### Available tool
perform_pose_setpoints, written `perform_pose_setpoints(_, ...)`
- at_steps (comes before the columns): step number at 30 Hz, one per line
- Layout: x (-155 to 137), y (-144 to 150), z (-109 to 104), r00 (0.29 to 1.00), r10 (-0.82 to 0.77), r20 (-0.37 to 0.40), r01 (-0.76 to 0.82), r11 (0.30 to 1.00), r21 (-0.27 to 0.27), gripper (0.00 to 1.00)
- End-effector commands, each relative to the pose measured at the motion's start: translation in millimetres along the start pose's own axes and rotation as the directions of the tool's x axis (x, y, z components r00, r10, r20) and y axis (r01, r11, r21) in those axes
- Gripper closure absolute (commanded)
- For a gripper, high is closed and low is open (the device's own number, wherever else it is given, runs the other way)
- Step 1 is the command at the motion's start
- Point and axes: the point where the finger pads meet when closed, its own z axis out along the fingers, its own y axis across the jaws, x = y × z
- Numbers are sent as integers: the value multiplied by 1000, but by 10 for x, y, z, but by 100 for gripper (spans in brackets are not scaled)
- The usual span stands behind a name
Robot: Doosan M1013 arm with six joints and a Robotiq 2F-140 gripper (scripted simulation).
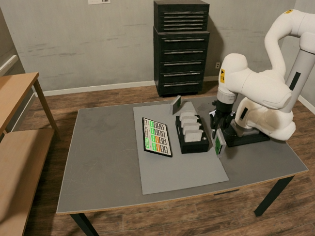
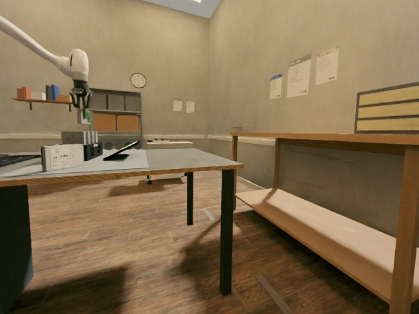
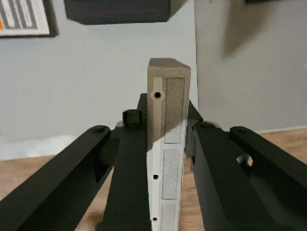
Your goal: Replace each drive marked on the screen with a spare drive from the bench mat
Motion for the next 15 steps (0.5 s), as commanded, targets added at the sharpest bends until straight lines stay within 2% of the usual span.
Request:
perform_pose_setpoints(1,-3,-2,-6,996,-88,2,88,996,0,90)
perform_pose_setpoints(15,-3,-2,-6,958,-288,2,288,958,0,90)
